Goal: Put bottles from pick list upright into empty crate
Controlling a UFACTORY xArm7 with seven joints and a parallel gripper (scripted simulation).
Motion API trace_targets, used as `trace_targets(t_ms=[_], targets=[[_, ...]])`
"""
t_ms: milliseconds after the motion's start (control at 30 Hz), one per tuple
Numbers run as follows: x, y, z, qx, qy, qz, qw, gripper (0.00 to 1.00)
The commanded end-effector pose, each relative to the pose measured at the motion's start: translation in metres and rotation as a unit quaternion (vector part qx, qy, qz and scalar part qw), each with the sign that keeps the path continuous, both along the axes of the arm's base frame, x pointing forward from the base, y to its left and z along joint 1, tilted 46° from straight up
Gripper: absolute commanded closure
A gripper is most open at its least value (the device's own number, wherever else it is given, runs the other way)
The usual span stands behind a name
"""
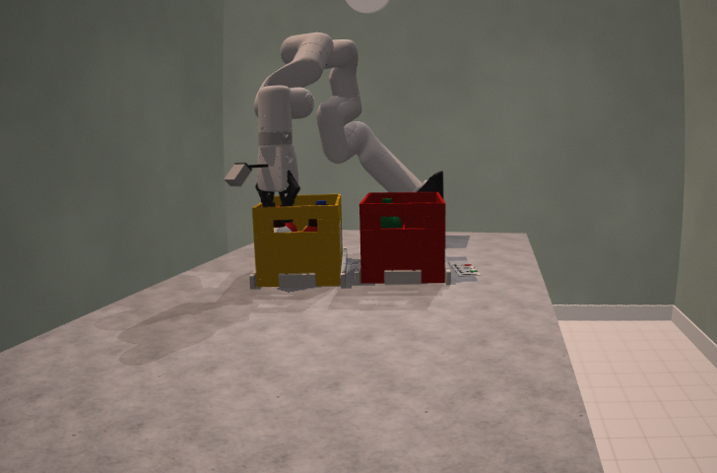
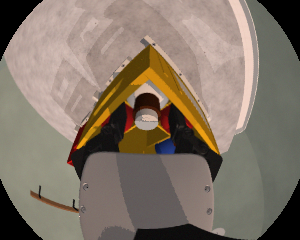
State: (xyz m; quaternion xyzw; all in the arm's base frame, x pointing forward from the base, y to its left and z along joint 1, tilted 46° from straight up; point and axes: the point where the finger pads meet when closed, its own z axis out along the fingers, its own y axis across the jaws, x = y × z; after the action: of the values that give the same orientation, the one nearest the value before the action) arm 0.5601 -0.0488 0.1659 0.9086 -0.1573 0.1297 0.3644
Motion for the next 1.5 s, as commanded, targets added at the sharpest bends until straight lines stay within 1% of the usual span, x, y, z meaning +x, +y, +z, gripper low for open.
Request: trace_targets(t_ms=[0,167,200,1467], targets=[[0.0013,0.0017,0.0008,0.0,-0.001,0.002,1.0,0.35],[0.0013,0.0017,0.0008,0.0,-0.001,0.002,1.0,0.35],[0.0009,0.0041,0.0032,0.0,-0.001,0.002,1.0,1.0],[0.0008,0.004,0.0032,0.0,-0.001,0.002,1.0,1.0]])
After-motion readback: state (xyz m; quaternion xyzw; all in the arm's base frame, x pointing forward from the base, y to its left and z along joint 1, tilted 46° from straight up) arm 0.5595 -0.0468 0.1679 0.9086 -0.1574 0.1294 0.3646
